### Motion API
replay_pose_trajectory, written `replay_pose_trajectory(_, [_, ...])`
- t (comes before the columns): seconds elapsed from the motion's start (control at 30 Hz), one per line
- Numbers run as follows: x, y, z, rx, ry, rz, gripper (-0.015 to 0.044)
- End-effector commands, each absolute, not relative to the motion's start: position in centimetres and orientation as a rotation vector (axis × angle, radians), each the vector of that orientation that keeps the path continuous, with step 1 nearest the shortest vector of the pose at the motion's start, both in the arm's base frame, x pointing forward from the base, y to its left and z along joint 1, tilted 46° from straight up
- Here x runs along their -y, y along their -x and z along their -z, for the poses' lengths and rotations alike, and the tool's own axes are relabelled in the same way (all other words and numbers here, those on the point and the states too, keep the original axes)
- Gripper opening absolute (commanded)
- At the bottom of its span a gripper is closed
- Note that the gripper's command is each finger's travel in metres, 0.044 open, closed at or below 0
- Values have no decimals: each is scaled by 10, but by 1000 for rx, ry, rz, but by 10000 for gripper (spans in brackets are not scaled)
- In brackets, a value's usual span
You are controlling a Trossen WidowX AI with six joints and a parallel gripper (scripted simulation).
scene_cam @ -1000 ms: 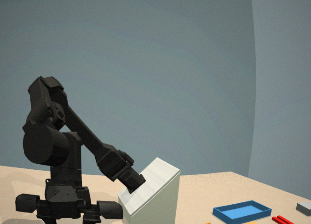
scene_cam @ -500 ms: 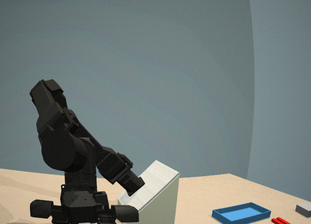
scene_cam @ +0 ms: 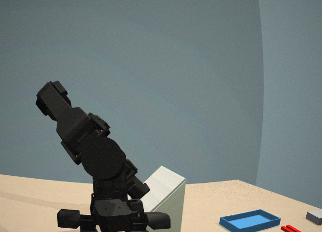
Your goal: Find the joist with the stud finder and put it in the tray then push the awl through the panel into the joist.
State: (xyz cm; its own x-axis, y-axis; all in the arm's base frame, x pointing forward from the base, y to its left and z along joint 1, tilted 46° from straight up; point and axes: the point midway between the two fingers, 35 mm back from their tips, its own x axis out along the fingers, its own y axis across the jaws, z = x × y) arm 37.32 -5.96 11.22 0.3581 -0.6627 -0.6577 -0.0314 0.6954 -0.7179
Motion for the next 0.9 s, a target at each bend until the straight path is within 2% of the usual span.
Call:
replay_pose_trajectory(0.0, [50, -372, -101, -1153, 724, 450, 0])
replay_pose_trajectory(0.87, [-5, -368, -44, -1154, 721, 447, 0])
